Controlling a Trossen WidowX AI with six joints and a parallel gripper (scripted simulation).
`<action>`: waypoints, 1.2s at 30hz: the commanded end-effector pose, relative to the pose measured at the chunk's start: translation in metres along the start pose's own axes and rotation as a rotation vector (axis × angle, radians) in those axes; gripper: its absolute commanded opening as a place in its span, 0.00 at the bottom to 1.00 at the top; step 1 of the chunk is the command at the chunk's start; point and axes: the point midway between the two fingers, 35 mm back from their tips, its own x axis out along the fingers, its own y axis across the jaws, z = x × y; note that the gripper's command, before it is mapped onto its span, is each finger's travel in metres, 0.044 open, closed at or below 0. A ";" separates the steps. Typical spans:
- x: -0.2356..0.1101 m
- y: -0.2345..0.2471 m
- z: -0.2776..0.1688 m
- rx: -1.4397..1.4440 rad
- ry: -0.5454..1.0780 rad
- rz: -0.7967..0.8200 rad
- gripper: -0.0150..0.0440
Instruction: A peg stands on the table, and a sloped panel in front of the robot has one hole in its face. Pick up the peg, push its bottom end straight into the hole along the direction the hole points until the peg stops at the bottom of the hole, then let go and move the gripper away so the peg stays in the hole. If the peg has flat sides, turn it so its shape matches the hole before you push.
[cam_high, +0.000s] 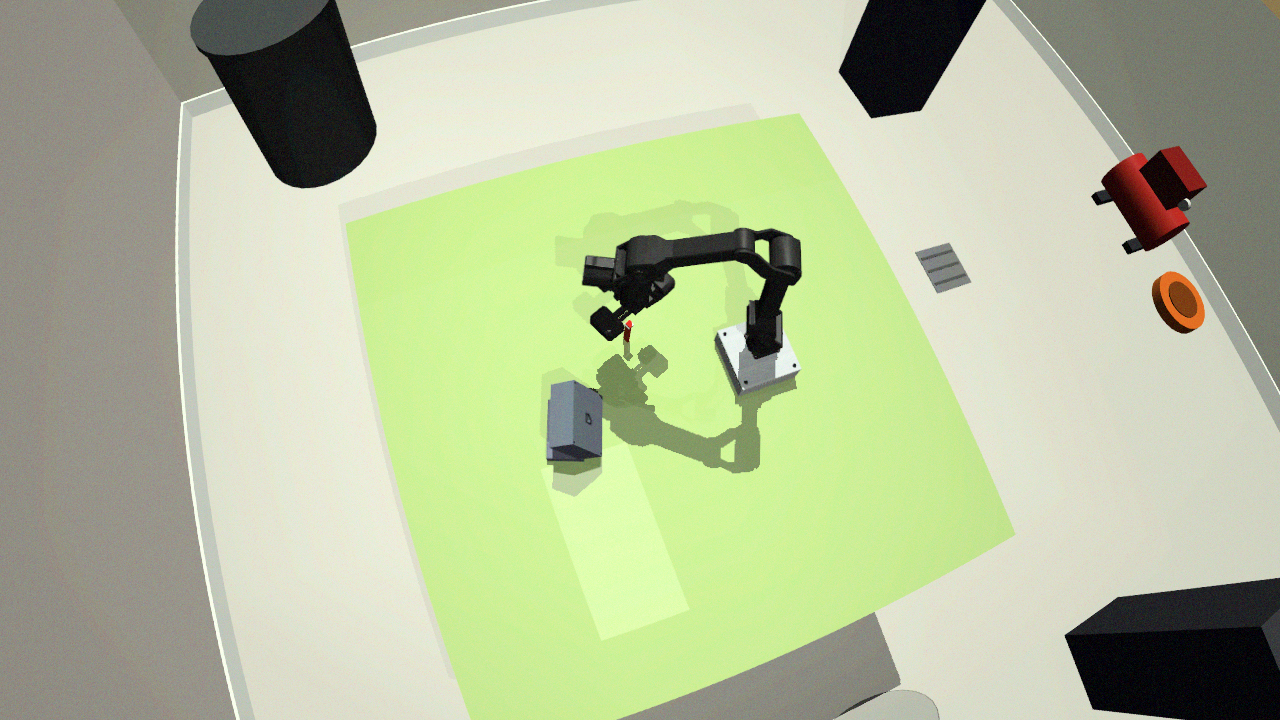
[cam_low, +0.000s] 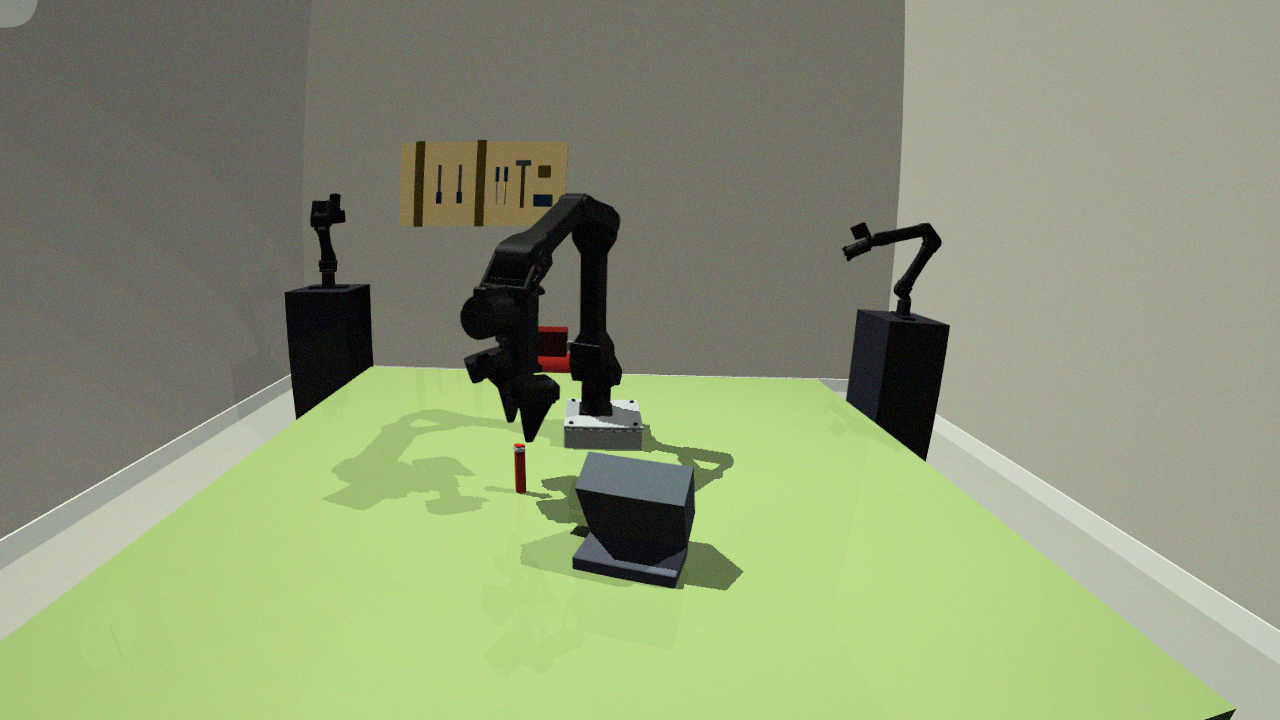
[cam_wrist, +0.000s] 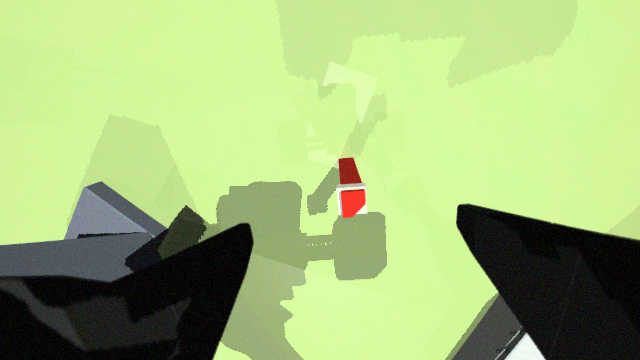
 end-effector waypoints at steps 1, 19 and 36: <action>0.001 -0.001 0.001 0.014 0.003 -0.017 1.00; 0.028 0.000 0.002 0.014 0.003 -0.017 1.00; 0.056 -0.001 0.001 0.015 0.004 -0.017 1.00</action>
